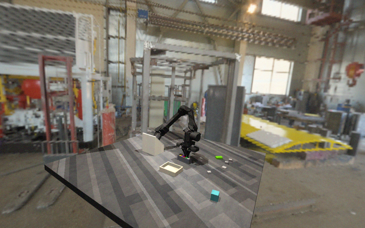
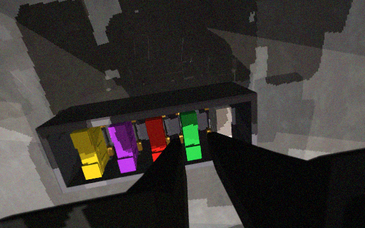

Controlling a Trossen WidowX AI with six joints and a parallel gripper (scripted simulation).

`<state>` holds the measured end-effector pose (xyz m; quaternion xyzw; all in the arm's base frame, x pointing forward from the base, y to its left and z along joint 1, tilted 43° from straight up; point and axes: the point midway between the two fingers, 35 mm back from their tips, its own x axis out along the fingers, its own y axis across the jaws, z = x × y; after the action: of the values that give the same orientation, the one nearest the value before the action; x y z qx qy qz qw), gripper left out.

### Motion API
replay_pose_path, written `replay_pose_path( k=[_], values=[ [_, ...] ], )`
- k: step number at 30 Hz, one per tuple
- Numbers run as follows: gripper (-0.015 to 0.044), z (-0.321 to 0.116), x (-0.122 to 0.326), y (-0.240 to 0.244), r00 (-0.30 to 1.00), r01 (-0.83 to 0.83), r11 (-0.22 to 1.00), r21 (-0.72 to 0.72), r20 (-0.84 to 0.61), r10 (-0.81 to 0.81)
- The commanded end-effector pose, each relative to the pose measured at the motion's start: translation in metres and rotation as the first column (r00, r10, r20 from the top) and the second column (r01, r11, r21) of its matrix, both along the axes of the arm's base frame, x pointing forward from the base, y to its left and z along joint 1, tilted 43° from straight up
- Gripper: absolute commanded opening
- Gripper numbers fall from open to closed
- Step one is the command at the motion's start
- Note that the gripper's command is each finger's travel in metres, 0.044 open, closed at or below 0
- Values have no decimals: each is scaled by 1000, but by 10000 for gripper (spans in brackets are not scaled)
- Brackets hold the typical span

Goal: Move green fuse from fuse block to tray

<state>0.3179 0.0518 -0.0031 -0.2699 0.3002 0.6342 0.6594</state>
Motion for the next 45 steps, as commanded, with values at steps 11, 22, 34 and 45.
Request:
replay_pose_path(
  k=[11,22,34,45],
  values=[
    [74,-7,0,8,1000,2,1000,5,-4,-2],
    [67,-7,0,7,1000,0,1000,0,0,0],
    [0,-7,0,7,1000,0,1000,0,0,0],
    [0,-4,0,3,1000,0,1000,0,0,0]
  ],
)
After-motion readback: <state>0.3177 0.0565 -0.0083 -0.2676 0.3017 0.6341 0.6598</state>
